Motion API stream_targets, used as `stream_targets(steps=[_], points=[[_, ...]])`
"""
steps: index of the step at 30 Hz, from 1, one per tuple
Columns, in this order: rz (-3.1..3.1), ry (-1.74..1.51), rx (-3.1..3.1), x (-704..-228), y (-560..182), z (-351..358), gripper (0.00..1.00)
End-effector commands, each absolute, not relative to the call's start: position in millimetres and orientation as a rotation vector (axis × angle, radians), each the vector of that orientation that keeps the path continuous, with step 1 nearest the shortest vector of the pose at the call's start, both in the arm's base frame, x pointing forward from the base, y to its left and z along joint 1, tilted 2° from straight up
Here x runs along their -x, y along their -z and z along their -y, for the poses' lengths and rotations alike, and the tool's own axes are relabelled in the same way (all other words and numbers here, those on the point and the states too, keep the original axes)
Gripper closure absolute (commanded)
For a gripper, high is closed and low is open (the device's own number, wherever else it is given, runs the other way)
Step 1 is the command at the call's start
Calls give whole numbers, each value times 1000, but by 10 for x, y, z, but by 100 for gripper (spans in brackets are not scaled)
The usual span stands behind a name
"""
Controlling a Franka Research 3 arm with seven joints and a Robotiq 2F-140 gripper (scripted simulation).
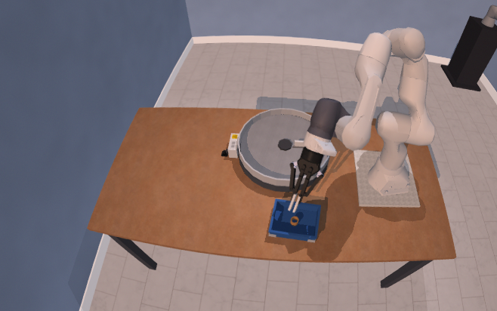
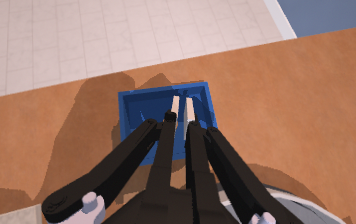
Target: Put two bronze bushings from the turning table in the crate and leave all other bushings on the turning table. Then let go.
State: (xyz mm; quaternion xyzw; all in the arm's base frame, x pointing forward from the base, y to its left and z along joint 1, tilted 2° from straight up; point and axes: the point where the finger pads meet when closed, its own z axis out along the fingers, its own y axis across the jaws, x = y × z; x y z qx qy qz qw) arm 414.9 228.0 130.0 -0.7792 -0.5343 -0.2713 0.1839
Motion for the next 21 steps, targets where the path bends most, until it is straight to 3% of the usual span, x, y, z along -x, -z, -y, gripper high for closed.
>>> stream_targets(steps=[1,21], points=[[1498,759,2202,-4143,-1296,-2274,93],[1423,741,2256,-4196,-1304,-2180,94]])
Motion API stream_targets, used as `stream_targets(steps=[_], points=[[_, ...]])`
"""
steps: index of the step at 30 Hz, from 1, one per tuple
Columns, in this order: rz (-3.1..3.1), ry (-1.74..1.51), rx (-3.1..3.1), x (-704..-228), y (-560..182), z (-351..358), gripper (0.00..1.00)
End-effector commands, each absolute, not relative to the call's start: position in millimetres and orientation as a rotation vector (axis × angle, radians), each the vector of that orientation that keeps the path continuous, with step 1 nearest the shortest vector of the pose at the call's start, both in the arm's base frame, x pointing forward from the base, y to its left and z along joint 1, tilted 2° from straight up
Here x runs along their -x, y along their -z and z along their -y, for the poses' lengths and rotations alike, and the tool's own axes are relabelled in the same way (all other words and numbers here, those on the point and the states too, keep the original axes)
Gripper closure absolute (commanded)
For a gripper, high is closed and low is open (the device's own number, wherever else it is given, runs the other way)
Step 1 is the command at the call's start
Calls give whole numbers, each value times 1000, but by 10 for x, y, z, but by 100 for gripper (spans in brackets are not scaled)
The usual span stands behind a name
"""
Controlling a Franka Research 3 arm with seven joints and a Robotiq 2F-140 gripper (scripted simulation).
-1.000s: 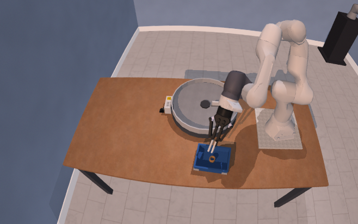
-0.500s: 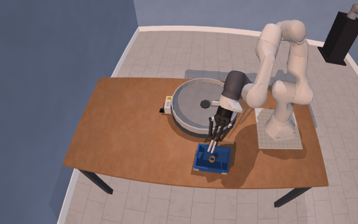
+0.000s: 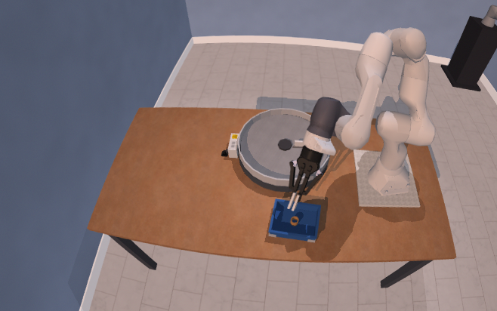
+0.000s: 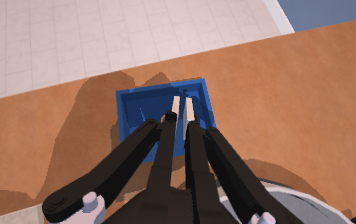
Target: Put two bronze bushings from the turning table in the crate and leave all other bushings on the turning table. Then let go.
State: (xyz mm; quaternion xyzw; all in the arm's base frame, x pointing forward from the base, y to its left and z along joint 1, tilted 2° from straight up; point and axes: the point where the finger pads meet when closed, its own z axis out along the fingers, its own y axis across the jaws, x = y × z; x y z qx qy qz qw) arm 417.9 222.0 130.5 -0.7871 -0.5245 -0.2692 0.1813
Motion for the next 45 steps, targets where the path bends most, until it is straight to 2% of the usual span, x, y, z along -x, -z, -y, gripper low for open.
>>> stream_targets(steps=[1,16,45], points=[[1423,741,2256,-4196,-1304,-2180,94],[914,632,2533,-4459,-1360,-1576,94],[104,478,2727,-4636,-1438,-731,94]])
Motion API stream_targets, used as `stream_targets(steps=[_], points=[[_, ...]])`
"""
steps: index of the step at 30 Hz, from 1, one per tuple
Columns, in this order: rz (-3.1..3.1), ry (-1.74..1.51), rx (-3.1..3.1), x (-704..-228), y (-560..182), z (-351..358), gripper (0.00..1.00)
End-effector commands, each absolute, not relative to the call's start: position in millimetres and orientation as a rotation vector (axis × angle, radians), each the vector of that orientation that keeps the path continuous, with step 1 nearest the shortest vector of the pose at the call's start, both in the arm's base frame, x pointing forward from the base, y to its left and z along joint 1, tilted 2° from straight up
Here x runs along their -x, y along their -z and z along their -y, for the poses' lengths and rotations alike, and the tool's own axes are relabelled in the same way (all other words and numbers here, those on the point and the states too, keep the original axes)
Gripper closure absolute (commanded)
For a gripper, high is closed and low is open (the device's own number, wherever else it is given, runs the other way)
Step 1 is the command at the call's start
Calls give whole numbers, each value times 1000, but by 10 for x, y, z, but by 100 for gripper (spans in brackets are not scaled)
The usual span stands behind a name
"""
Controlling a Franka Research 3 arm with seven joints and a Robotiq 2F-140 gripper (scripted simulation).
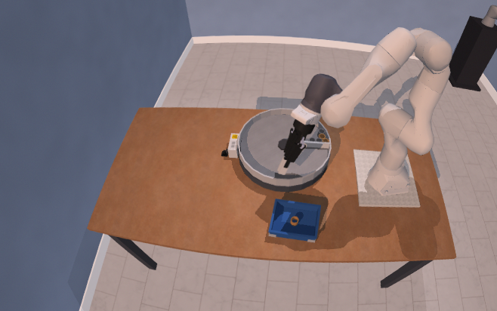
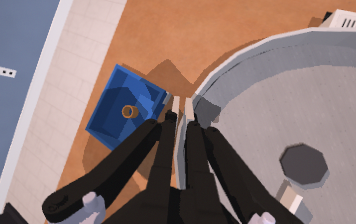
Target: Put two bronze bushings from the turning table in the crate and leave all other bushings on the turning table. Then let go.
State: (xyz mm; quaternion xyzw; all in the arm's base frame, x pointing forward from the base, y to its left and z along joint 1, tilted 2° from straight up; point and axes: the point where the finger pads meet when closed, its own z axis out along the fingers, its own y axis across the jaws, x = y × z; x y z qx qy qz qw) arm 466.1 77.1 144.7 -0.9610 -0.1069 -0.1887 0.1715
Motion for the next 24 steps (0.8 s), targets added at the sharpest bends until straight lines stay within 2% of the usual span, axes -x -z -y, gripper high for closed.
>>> stream_targets(steps=[1,24], points=[[77,473,2729,-4639,-1440,-704,94],[-465,373,2715,-4640,-1483,-197,94]])
